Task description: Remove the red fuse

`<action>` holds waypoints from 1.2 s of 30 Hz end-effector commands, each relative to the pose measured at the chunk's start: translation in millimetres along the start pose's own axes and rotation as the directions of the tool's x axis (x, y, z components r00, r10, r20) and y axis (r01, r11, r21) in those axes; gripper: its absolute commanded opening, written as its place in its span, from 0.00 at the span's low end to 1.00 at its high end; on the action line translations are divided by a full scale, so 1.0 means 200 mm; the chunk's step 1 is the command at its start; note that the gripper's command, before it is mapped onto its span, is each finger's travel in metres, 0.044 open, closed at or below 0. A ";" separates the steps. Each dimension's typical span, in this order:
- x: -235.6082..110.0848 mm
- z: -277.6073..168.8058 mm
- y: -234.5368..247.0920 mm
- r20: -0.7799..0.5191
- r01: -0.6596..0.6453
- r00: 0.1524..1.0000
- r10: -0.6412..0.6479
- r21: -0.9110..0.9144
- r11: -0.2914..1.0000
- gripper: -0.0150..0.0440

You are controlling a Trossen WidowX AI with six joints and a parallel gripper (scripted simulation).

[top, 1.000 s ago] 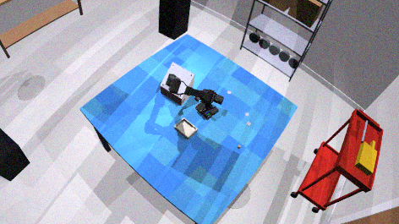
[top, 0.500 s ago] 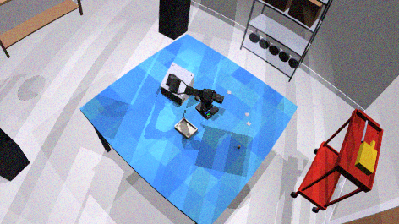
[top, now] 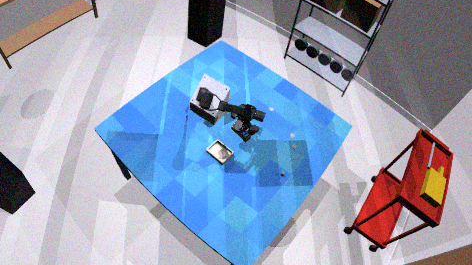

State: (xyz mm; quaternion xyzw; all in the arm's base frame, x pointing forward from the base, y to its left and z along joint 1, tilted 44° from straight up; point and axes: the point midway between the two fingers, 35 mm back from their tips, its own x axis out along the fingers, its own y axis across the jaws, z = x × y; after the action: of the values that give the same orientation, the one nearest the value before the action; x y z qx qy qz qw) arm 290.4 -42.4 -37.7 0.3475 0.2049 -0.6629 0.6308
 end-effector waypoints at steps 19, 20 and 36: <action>-0.06 0.00 0.00 -0.002 -0.003 1.000 0.003 0.002 1.000 0.25; -0.06 0.00 0.00 -0.002 -0.003 1.000 0.003 0.002 1.000 0.25; -0.10 0.00 0.00 -0.001 -0.003 1.000 0.003 0.001 1.000 0.25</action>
State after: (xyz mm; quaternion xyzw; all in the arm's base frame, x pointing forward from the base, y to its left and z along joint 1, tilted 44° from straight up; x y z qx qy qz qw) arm 289.7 -30.1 -24.7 0.3463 0.2047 -0.6623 0.6320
